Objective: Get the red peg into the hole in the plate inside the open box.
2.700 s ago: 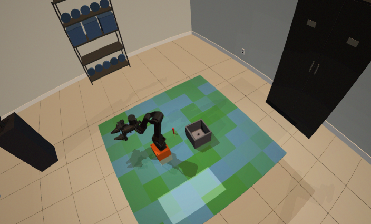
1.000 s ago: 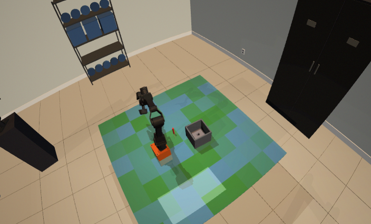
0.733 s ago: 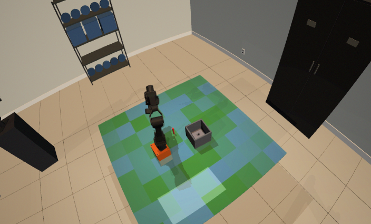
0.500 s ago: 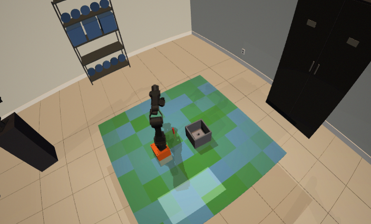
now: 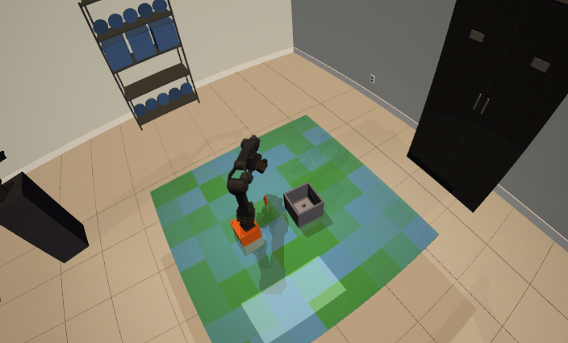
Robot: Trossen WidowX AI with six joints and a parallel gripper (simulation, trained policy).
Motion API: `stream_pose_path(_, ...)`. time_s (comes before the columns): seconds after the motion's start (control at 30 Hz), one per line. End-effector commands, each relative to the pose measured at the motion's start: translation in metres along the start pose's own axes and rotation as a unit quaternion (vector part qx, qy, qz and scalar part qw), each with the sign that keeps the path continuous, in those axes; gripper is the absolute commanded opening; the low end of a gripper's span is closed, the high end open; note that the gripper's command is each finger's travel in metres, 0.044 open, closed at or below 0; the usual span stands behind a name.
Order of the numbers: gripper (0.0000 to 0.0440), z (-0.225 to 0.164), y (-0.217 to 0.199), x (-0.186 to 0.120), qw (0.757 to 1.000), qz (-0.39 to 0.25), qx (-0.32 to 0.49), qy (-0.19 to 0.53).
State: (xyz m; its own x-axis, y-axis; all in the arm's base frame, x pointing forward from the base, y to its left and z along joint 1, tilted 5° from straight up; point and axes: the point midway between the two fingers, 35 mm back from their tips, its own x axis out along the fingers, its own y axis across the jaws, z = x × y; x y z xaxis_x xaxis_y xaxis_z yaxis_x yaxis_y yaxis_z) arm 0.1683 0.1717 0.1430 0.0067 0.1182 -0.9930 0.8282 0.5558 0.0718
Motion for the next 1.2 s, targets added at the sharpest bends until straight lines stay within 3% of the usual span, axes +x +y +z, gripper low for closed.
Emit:
stream_pose_path(0.0,0.0440,0.015,-0.009,0.008,0.999,-0.030,0.027,-0.017)
stream_pose_path(0.57,0.0419,0.056,-0.031,0.053,0.988,-0.112,0.097,-0.046)
stream_pose_path(1.17,0.0390,0.078,-0.040,0.112,0.982,-0.108,0.149,-0.050)
